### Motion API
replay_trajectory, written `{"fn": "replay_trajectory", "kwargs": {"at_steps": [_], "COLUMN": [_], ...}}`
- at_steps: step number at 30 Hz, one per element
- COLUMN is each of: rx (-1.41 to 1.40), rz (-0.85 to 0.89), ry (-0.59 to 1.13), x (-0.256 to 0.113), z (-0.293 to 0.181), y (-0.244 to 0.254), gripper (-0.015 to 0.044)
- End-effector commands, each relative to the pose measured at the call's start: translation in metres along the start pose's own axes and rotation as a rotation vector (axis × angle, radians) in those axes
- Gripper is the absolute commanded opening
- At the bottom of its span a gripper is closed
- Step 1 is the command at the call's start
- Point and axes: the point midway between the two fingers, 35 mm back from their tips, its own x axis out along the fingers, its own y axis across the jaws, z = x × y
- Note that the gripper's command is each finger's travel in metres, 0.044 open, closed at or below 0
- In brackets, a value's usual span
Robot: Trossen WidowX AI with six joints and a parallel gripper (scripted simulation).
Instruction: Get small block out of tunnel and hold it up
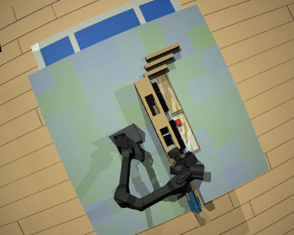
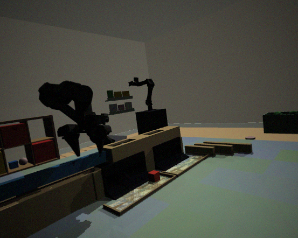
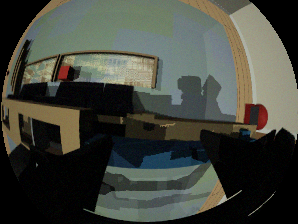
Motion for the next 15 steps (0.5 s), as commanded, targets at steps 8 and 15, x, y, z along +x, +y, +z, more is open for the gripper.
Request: {"fn": "replay_trajectory", "kwargs": {"at_steps": [8, 15], "rx": [-1.222, -1.402], "rz": [0.024, 0.037], "ry": [0.072, 0.080], "x": [-0.0012, -0.0005], "z": [-0.0138, -0.0158], "y": [-0.0080, -0.0083], "gripper": [0.0440, 0.0440]}}
